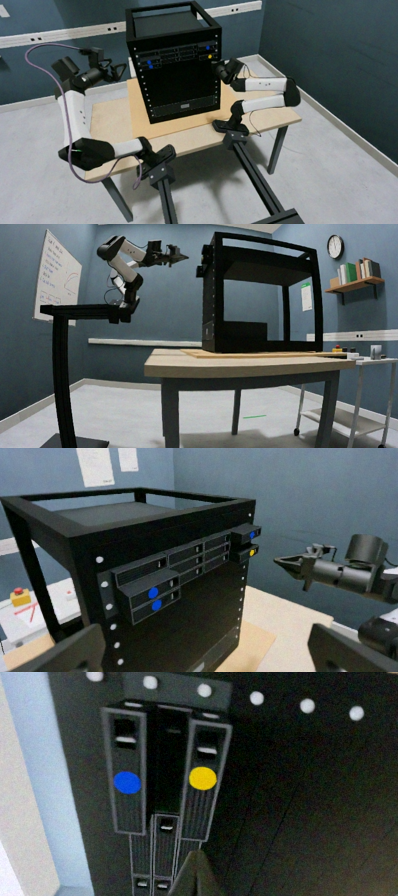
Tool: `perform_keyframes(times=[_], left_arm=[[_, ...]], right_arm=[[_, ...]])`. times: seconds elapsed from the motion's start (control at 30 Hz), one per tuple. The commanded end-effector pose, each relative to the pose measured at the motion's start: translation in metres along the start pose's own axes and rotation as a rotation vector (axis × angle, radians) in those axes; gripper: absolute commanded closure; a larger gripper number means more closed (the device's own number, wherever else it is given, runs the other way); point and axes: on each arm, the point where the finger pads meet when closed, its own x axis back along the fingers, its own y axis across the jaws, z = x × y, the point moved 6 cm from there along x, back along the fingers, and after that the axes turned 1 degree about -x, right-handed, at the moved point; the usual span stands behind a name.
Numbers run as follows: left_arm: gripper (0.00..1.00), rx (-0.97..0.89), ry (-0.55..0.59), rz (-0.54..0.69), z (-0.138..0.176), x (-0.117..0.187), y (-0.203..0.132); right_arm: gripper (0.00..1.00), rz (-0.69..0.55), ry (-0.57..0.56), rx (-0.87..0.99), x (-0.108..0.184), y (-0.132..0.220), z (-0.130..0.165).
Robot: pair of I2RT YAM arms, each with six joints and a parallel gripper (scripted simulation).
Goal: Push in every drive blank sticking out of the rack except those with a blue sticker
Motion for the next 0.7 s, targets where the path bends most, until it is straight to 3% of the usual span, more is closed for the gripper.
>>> perform_keyframes(times=[0.0,0.33,0.57,0.67], left_arm=[[0.00,-0.003,0.005,0.019,-0.005,0.004,0.000],[0.00,0.072,0.084,-0.026,-0.002,-0.018,0.008],[0.00,0.159,0.213,-0.061,-0.002,-0.069,0.000],[0.00,0.175,0.273,-0.066,-0.005,-0.101,-0.019]], right_arm=[[1.00,-0.010,-0.096,-0.157,-0.007,0.004,-0.002],[1.00,0.007,-0.090,-0.132,-0.009,0.001,0.001],[1.00,0.006,-0.090,-0.132,-0.009,0.001,0.001],[1.00,0.006,-0.090,-0.132,-0.009,0.001,0.001]])
